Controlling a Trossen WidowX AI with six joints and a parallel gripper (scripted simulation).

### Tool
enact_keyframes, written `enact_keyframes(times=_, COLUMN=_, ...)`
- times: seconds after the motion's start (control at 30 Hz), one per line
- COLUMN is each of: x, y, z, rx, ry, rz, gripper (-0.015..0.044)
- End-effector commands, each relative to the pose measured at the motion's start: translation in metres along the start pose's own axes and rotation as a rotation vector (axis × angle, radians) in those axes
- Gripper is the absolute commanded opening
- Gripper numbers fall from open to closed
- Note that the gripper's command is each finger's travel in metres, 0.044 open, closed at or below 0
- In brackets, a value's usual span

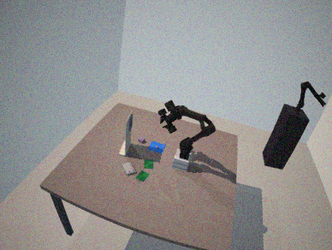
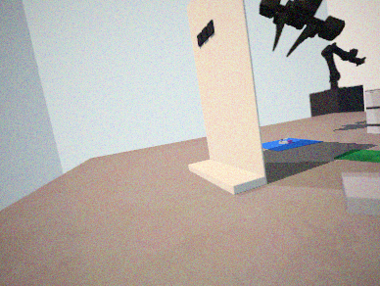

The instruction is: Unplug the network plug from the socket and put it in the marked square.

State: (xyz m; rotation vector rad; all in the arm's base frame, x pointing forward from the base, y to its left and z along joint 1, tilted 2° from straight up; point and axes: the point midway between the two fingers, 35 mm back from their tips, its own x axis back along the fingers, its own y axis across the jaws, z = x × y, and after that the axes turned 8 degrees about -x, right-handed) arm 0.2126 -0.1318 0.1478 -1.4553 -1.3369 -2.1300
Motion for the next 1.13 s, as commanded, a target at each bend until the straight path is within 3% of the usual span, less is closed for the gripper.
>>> enact_keyframes(times=0.0, x=0.0052, y=0.0021, z=0.001, rx=0.004, ry=0.005, rz=-0.001, gripper=0.0209)
enact_keyframes(times=0.3, x=0.0052, y=0.0021, z=0.001, rx=0.004, ry=0.005, rz=-0.001, gripper=0.044)
enact_keyframes(times=1.1, x=0.0052, y=0.0021, z=0.001, rx=0.004, ry=0.005, rz=-0.001, gripper=0.044)
